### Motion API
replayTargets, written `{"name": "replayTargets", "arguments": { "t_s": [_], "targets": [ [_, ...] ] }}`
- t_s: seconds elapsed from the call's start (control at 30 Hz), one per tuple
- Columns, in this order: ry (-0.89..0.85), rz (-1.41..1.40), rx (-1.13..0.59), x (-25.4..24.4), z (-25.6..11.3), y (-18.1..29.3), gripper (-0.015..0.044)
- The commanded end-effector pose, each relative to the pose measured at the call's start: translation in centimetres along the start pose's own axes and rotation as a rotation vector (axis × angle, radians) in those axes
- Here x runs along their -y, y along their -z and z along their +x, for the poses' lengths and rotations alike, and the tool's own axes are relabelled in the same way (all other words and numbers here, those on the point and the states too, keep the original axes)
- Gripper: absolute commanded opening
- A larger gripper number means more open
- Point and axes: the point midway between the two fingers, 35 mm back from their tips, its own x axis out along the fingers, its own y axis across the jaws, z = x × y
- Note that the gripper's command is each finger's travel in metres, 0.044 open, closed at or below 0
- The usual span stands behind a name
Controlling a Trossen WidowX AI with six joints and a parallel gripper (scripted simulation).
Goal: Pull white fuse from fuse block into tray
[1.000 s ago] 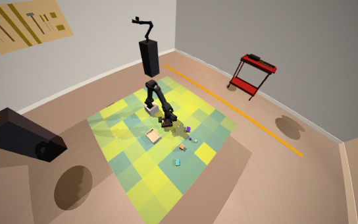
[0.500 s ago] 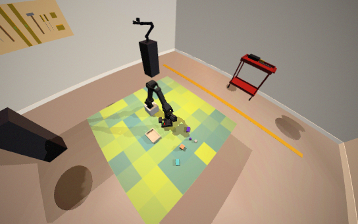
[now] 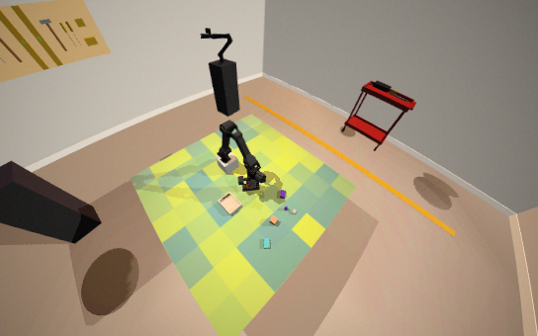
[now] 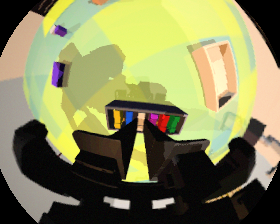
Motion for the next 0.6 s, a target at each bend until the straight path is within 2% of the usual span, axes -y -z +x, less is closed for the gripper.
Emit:
{"name": "replayTargets", "arguments": {
  "t_s": [0.0, 0.57],
  "targets": [
    [0.000, 0.000, 0.000, -0.01, -0.02, 0.00, 0.0005],
    [0.000, 0.001, 0.001, -0.03, -0.57, -0.04, 0.0000]
  ]
}}
